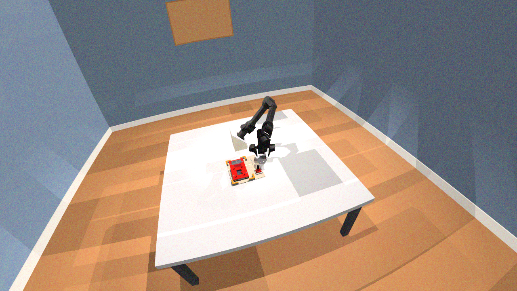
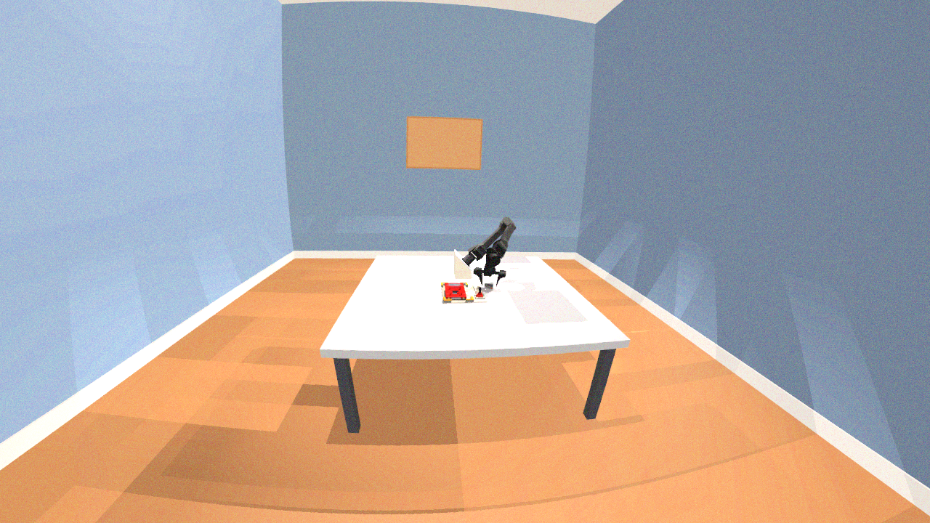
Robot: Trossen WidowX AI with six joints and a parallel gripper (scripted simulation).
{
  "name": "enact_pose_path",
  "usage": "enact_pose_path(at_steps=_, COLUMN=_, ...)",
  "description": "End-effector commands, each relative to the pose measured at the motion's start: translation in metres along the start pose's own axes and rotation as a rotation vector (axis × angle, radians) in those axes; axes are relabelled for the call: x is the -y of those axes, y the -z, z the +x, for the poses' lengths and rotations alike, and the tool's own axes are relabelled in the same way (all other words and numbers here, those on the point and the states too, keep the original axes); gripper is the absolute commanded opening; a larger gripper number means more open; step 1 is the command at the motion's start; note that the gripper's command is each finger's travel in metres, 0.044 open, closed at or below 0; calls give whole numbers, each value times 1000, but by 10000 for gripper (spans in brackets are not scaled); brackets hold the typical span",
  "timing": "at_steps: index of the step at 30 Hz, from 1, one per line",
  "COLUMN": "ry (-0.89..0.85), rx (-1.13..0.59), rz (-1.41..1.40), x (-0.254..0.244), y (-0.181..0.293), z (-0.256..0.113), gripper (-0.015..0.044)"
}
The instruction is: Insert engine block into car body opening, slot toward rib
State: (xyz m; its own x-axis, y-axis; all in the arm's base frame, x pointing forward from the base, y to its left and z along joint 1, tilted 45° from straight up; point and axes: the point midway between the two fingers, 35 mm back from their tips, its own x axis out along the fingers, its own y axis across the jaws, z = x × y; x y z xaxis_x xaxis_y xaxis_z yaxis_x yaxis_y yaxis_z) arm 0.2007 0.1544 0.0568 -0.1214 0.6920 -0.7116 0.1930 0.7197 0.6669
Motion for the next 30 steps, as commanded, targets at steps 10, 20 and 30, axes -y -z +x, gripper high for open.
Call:
enact_pose_path(at_steps=10, ry=-3, rx=-3, rz=4, x=0, y=1, z=1, gripper=190)
enact_pose_path(at_steps=20, ry=6, rx=3, rz=4, x=0, y=-4, z=-17, gripper=0)
enact_pose_path(at_steps=30, ry=15, rx=6, rz=5, x=1, y=-9, z=-47, gripper=0)
